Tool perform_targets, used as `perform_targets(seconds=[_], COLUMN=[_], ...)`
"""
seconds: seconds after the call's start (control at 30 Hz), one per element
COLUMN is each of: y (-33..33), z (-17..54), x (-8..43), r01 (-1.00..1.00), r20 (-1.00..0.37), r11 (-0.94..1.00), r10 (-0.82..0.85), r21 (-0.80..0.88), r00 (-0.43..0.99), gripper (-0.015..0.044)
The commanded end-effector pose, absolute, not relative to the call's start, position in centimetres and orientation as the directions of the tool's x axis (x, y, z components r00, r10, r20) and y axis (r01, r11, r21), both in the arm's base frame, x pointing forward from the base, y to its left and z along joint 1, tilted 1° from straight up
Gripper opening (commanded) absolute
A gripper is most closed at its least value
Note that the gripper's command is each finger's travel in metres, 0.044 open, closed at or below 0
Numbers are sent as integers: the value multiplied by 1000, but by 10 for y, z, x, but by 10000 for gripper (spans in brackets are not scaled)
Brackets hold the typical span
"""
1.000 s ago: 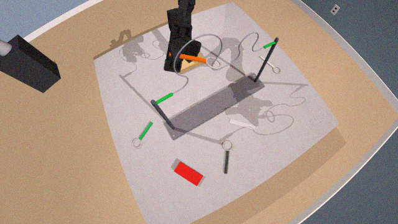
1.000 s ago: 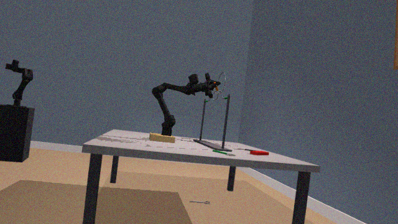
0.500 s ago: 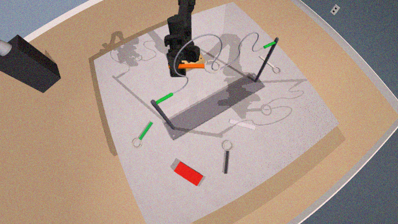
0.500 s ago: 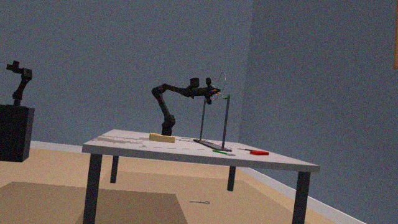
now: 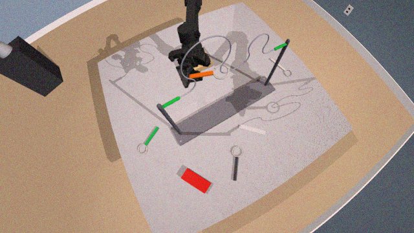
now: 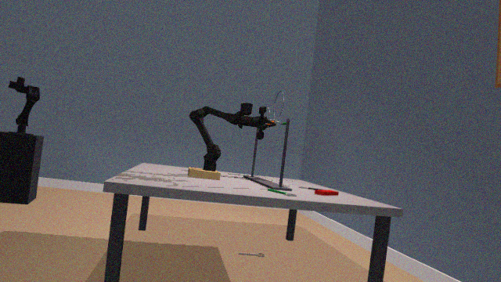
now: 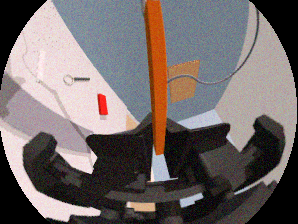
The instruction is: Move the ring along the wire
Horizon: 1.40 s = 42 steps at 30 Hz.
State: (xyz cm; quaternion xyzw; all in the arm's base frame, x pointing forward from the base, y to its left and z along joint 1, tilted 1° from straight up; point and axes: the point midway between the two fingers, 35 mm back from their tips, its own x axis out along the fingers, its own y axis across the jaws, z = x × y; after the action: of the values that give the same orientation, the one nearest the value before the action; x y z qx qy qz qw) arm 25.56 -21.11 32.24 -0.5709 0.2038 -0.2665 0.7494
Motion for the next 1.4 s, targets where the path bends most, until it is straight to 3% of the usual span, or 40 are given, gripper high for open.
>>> perform_targets(seconds=[0.0,0.73,1.37], y=[-205,-156,-97], z=[309,245,219], x=[256,265,275], r01=[184,241,258], r20=[-47,-303,-433], r11=[297,739,929], r10=[-629,-518,-354], r21=[-937,-629,-266], r00=[776,800,829], gripper=[-150,-150,-150])
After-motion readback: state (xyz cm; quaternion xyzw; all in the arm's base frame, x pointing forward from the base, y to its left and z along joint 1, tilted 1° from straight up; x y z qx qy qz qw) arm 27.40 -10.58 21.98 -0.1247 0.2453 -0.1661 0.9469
